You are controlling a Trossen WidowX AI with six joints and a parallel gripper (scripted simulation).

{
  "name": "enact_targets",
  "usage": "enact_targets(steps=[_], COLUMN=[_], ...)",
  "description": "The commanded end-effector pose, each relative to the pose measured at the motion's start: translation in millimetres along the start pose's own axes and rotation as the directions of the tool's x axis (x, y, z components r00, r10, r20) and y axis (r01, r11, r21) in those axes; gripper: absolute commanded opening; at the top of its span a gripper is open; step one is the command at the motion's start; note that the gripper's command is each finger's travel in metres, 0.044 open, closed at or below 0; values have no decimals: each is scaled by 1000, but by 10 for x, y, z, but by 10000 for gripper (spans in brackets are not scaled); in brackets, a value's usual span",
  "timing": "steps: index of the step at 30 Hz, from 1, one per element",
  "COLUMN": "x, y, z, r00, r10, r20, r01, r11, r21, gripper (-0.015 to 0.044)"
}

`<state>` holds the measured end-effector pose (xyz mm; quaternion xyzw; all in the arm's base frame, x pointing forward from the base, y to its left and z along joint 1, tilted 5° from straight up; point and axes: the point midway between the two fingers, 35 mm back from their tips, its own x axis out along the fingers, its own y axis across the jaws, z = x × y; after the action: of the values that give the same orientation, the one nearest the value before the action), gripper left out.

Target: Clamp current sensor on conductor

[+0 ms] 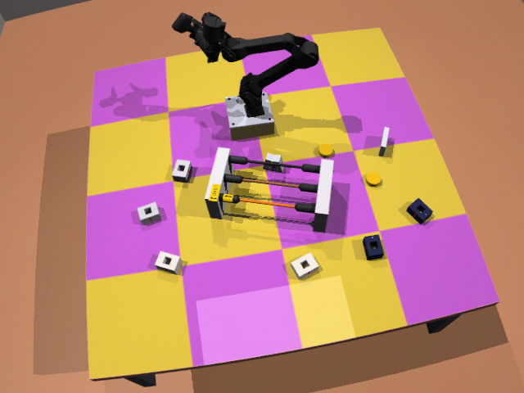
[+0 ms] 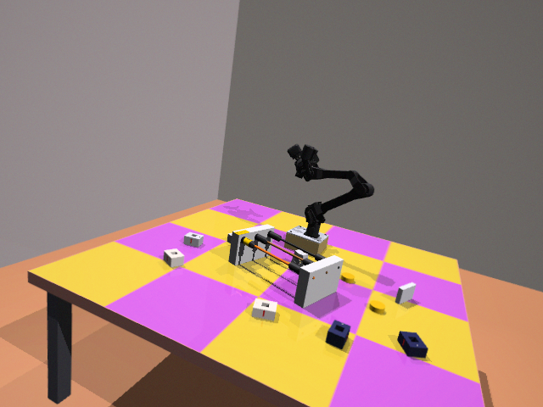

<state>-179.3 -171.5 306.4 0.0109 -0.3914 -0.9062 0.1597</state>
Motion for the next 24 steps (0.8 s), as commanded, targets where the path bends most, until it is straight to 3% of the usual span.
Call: enact_targets(steps=[1,6,11,17,24], x=[-7,-281,-784,-1597,-2712], y=[18,467,927,1334,1537], z=[-15,-382,-726,-972,-971], r00=[1000,955,804,506,60], r10=[8,215,436,643,762], r20=[-8,-205,-405,-576,-645], r01=[-8,-226,-482,-739,-900], r11=[1000,973,876,667,321], r21=[-2,-35,-12,95,296], gripper=[302,433,440,440,440])
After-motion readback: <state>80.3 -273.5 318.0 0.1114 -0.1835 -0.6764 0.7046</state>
